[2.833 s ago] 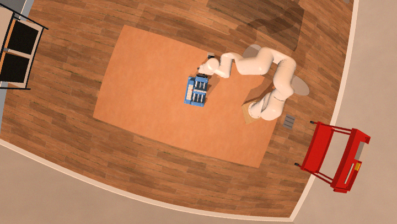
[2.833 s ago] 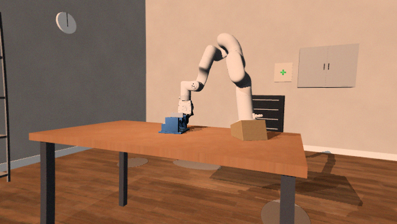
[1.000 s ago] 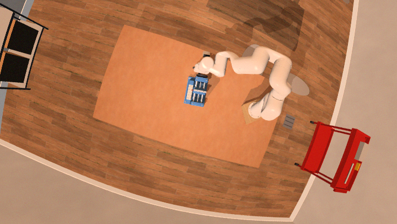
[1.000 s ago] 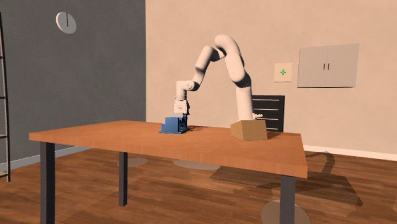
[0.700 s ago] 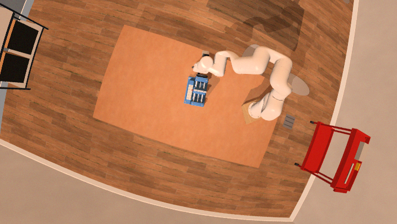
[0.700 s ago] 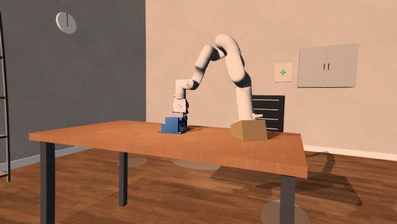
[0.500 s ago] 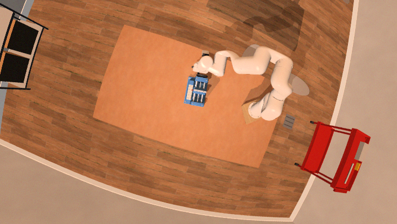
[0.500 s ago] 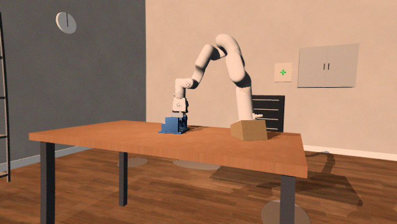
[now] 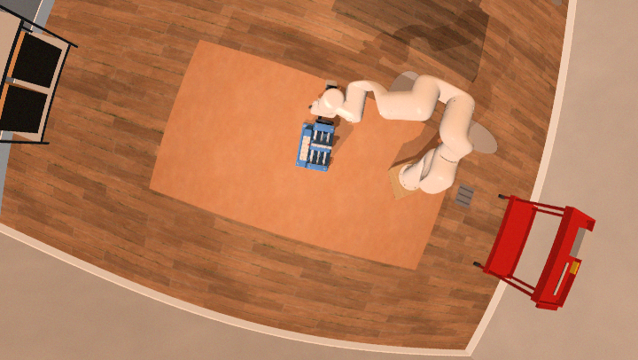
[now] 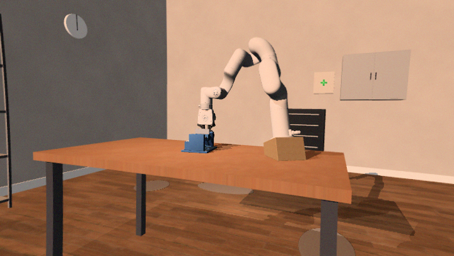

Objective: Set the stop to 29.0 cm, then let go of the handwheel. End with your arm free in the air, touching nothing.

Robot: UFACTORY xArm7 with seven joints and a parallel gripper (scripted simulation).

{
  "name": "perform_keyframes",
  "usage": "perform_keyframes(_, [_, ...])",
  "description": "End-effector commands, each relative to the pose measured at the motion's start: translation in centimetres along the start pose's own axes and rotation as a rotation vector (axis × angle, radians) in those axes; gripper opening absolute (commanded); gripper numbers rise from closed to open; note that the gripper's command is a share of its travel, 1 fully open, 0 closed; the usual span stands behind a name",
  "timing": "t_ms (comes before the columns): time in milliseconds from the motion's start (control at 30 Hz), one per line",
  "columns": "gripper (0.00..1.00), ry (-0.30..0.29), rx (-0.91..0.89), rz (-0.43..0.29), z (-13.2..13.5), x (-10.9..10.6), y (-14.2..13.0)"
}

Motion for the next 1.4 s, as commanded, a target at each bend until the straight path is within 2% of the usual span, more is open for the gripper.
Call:
perform_keyframes(0, [0.06,0.0,0.0,0.0,0.2,-0.4,0.0])
perform_keyframes(800, [0.06,0.0,0.0,0.0,2.0,-1.7,-0.5])
perform_keyframes(1367, [0.06,0.0,0.0,0.0,3.8,-1.4,-1.0])
Point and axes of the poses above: the point where the finger pads meet when closed, its own x axis out along the fingers, its own z axis across the jaws, y = z × x, the point moved 9 cm from there along -x, back along the fingers, and after that the axes turned 15 degrees about -x, right-handed, at the moved point
